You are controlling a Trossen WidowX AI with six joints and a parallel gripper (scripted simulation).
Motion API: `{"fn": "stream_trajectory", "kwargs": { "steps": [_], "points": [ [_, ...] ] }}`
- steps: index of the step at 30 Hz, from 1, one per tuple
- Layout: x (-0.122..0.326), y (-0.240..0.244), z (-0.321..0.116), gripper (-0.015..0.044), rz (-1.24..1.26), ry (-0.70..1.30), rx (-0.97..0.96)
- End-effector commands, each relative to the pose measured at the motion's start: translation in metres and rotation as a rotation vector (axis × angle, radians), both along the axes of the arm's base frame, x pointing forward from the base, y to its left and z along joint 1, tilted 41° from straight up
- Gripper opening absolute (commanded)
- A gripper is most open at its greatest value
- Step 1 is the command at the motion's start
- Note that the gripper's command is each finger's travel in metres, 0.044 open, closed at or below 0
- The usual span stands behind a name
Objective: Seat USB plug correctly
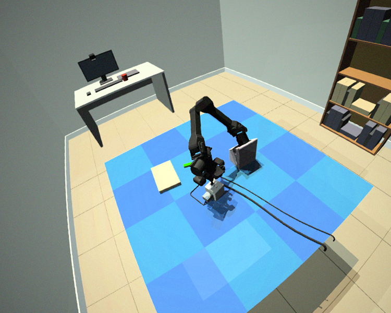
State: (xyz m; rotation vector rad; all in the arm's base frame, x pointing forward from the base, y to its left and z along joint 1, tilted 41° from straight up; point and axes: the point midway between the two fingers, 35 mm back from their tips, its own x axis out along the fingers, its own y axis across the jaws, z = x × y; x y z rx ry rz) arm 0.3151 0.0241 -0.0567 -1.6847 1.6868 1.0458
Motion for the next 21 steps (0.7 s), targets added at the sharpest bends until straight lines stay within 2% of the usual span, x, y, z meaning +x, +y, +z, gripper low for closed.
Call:
{"fn": "stream_trajectory", "kwargs": {
  "steps": [1,9,13,21],
  "points": [
    [-0.0004,-0.0020,-0.0018,0.0000,0.001,0.004,-0.005],
    [-0.0004,-0.0020,-0.0018,0.0000,0.001,0.004,-0.005],
    [0.0000,0.0000,0.0000,0.0095,0.000,0.000,0.000],
    [0.0000,0.0000,0.0000,0.0095,0.000,0.000,0.000]
  ]
}}
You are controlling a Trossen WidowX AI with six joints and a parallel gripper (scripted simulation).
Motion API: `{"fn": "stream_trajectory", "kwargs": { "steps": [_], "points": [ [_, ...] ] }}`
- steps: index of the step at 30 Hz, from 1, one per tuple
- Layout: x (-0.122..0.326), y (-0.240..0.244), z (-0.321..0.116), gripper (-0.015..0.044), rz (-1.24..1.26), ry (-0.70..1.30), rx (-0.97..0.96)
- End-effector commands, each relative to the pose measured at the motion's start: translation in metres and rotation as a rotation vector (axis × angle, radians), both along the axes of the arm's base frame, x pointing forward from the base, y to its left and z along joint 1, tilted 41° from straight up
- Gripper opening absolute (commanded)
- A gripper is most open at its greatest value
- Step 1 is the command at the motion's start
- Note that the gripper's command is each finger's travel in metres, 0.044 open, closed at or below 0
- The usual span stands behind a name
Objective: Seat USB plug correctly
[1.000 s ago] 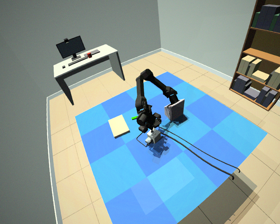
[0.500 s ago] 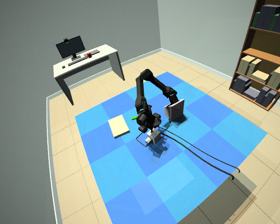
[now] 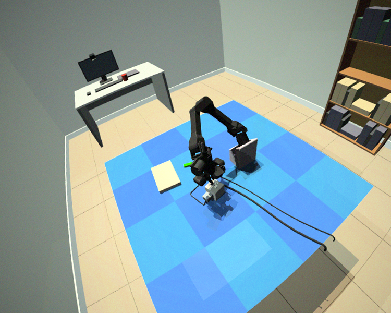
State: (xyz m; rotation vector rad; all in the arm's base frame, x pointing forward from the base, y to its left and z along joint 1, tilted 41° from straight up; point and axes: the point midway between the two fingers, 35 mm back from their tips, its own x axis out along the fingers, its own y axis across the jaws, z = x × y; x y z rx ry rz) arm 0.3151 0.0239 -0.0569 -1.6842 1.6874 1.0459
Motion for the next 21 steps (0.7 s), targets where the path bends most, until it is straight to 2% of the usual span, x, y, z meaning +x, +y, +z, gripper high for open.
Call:
{"fn": "stream_trajectory", "kwargs": {
  "steps": [1,21],
  "points": [
    [0.0000,0.0002,0.0002,0.0095,0.001,0.000,0.000],
    [0.0009,0.0073,0.0085,0.0095,0.000,-0.001,0.001]
  ]
}}
